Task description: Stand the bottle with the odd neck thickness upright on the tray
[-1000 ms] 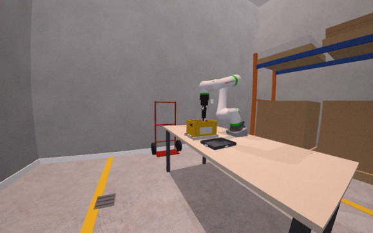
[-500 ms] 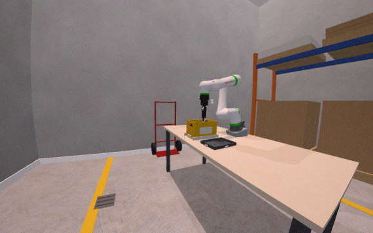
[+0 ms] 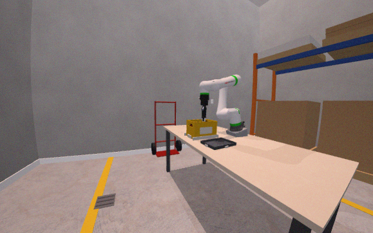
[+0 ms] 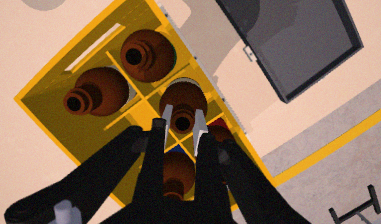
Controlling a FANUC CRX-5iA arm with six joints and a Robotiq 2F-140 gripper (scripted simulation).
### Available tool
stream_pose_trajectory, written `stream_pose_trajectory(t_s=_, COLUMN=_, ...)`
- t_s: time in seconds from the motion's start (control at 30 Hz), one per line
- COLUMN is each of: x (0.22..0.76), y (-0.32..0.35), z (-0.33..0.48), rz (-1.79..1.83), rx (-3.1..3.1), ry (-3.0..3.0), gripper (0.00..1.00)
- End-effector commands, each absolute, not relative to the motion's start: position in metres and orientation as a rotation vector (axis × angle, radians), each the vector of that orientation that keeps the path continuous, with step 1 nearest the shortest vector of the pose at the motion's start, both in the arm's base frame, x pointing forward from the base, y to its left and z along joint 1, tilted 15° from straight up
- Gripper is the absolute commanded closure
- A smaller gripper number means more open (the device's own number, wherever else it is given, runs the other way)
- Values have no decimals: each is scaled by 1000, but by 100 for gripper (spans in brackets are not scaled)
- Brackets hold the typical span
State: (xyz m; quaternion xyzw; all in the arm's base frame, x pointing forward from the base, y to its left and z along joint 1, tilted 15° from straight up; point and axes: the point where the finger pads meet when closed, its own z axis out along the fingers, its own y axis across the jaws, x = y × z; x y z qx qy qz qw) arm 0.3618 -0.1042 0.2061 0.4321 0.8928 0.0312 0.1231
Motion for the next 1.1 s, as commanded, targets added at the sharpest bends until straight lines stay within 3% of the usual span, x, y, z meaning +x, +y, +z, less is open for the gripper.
stream_pose_trajectory(t_s=0.0, x=362, y=-104, z=207, rz=91, rx=1260, ry=2603, gripper=90)
stream_pose_trajectory(t_s=0.7, x=362, y=-104, z=207, rz=91, rx=1260, ry=2603, gripper=90)
stream_pose_trajectory(t_s=0.73, x=362, y=-104, z=207, rz=91, rx=1260, ry=2603, gripper=56)
stream_pose_trajectory(t_s=1.07, x=362, y=-104, z=207, rz=91, rx=1260, ry=2603, gripper=56)
